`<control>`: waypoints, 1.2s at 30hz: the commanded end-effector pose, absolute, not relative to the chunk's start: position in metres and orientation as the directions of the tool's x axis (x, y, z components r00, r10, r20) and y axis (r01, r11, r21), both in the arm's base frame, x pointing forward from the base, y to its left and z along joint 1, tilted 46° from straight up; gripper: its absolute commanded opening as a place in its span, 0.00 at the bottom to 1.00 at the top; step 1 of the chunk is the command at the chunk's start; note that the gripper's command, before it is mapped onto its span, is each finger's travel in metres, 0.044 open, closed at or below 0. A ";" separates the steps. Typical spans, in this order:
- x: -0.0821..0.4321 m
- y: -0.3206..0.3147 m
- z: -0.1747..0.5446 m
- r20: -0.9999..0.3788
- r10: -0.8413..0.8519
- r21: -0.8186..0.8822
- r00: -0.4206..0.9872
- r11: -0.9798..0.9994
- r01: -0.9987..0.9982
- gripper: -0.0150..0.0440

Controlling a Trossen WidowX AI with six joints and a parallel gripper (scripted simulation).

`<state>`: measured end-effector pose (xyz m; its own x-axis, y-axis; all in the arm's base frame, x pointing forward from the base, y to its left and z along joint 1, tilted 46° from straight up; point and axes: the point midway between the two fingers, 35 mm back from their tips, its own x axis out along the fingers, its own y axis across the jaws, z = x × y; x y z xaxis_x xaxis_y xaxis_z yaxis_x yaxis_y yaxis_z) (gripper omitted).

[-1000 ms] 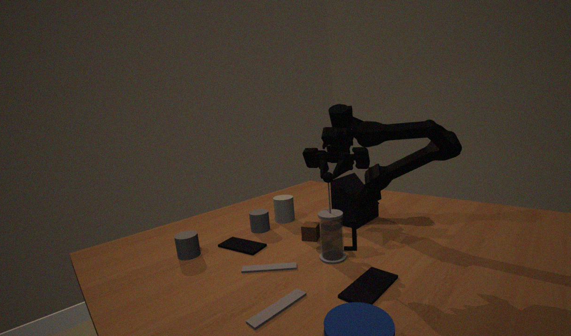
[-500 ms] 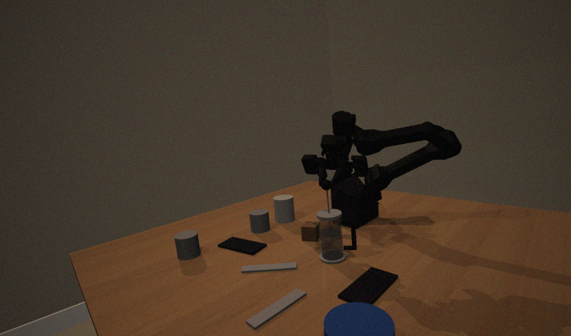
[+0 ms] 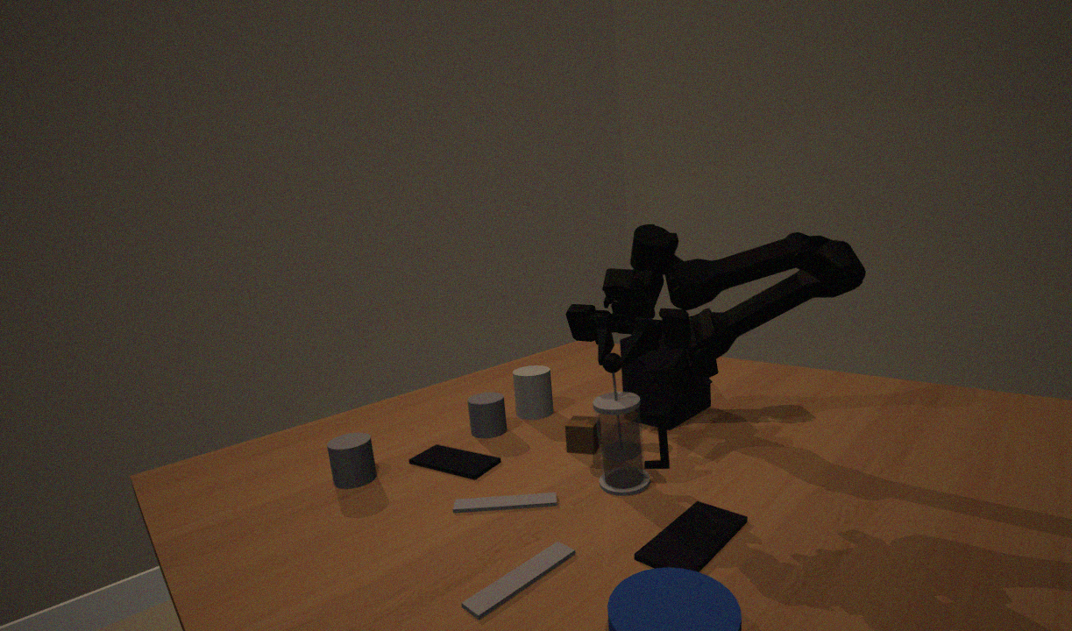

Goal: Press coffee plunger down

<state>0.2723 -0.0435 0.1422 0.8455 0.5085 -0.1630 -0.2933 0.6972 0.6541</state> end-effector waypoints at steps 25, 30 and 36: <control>0.279 -0.021 0.123 -0.163 0.516 0.686 0.841 0.672 -0.280 0.45; 0.280 -0.021 0.122 -0.163 0.516 0.686 0.841 0.672 -0.280 0.45; 0.281 -0.021 0.122 -0.163 0.516 0.686 0.841 0.672 -0.280 0.45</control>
<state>0.2804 -0.0244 0.1254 0.8505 0.5017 -0.1580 -0.2822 0.6887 0.6679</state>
